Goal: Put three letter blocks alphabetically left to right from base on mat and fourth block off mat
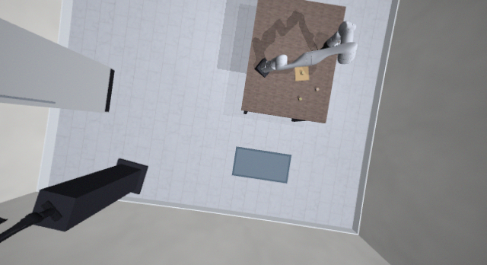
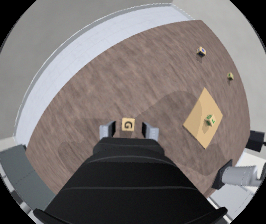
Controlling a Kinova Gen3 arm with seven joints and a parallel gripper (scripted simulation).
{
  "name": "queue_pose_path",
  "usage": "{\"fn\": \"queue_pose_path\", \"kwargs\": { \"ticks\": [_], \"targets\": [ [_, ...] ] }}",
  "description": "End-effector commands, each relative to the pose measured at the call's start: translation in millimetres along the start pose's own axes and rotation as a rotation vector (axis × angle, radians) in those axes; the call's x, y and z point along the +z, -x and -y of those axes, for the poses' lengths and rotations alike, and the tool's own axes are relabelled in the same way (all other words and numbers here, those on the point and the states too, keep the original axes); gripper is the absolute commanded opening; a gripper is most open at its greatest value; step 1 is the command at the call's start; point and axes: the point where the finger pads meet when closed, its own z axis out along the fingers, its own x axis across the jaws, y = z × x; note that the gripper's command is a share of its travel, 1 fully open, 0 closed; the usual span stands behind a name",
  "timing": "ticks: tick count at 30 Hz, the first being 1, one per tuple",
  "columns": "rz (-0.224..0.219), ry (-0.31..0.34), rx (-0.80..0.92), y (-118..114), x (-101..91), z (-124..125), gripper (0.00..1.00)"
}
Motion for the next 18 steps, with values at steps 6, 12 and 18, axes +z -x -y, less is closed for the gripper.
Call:
{"fn": "queue_pose_path", "kwargs": {
  "ticks": [6, 12, 18],
  "targets": [
    [0.006, -0.003, 0.003, 2.2, 1.2, 2.1, 1.00],
    [0.008, -0.003, 0.004, 3.4, 0.8, 3.5, 1.00],
    [0.007, -0.003, 0.003, 2.9, 1.0, 3.5, 1.00]
  ]
}}
